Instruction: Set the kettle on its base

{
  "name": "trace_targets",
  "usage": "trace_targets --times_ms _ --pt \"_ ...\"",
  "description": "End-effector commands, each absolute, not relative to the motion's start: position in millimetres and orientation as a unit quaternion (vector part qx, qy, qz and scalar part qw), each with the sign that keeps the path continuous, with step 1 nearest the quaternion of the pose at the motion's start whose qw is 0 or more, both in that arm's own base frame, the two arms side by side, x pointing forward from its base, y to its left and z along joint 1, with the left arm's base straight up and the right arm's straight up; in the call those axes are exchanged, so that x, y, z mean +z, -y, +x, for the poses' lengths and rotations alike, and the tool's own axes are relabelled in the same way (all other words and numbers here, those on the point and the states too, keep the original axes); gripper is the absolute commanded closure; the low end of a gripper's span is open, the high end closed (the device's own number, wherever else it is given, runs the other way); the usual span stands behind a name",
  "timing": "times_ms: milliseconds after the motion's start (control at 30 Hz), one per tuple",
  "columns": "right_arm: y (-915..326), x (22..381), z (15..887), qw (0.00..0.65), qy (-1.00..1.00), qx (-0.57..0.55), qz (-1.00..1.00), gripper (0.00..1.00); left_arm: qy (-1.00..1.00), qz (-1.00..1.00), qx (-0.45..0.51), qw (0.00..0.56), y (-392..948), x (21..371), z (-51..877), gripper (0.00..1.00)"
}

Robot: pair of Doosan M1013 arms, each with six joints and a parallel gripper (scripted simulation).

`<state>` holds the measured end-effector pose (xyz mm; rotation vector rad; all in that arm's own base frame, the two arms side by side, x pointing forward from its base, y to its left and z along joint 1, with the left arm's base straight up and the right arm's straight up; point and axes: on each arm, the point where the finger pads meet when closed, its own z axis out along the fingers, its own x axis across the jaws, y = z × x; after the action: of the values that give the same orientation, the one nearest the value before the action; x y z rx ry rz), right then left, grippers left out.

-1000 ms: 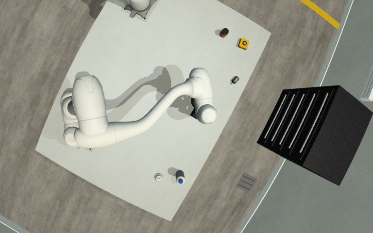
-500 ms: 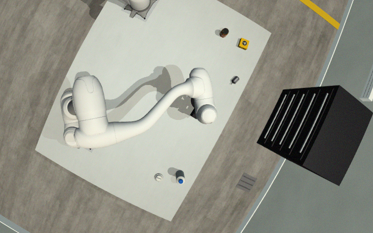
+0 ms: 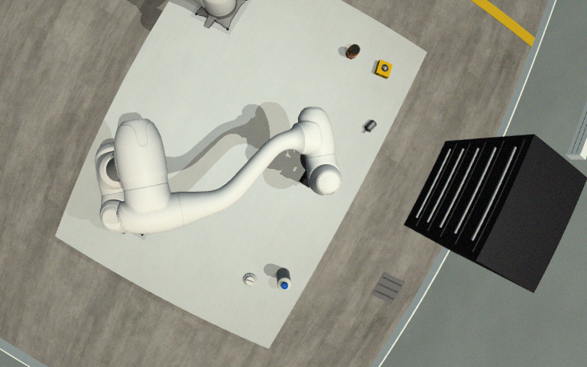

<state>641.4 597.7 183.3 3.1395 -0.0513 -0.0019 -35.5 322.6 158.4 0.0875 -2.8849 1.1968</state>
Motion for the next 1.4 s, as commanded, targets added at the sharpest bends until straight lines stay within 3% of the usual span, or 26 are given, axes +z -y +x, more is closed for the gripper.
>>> trace_targets --times_ms 0,1367 --pt "-598.0 184.7 641.6 0.000 0.016 0.000 1.000 1.00 0.923 0.028 0.383 0.009 -322.9 158.8 -35.6 0.00" --pt "-598.0 179.4 641.6 0.000 0.016 0.000 1.000 1.00 0.923 0.028 0.383 0.009 -322.9 158.8 -35.6 0.00"
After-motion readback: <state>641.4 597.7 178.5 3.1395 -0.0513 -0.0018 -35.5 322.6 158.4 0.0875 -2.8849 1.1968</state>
